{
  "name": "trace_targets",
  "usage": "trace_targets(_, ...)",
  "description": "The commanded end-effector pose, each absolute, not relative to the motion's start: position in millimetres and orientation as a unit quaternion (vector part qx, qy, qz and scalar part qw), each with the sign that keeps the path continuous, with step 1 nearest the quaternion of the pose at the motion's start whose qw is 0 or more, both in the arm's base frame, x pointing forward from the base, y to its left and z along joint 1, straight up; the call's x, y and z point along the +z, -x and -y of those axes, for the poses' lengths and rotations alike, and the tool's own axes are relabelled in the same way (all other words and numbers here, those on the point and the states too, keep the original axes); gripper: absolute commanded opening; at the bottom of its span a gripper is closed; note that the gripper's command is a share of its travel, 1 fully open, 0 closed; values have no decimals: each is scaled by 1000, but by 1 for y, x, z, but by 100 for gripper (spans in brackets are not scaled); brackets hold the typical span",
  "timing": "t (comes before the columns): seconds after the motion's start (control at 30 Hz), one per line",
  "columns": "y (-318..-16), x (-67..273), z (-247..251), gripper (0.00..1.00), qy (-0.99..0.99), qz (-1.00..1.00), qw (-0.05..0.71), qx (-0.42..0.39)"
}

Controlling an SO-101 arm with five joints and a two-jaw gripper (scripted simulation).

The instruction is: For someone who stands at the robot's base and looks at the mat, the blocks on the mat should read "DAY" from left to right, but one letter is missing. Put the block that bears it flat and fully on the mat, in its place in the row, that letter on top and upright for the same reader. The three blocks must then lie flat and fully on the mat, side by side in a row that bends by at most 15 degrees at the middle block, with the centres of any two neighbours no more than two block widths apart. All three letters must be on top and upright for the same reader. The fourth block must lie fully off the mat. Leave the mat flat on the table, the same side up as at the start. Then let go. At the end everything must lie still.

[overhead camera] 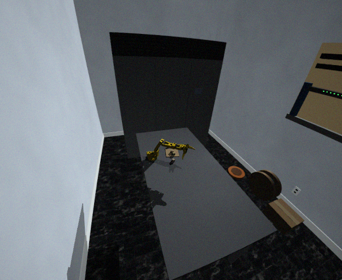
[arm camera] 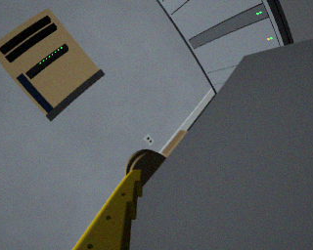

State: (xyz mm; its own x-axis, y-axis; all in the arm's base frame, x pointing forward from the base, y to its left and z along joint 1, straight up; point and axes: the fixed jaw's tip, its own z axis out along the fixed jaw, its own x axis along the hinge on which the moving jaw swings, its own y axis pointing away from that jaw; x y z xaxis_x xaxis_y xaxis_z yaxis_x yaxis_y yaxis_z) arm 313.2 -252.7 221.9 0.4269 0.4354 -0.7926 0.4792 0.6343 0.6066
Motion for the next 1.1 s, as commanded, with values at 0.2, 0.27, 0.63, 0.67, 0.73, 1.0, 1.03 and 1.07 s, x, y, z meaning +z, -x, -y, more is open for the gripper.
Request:
trace_targets(0.2,-307,253,248,100,-406,-507,760,-15)
trace_targets(0.27,-312,224,252,100,-426,-533,731,-15)
trace_targets(0.63,-303,260,245,100,-404,-505,763,-15)
trace_targets(0.67,-303,260,244,100,-403,-505,763,-15)
trace_targets(0.73,-303,260,244,100,-403,-504,763,-15)
trace_targets(1.0,-298,276,240,100,-393,-491,777,-16)
trace_targets(1.03,-297,280,239,100,-390,-488,781,-16)
trace_targets(1.07,-295,284,238,100,-387,-484,785,-16)
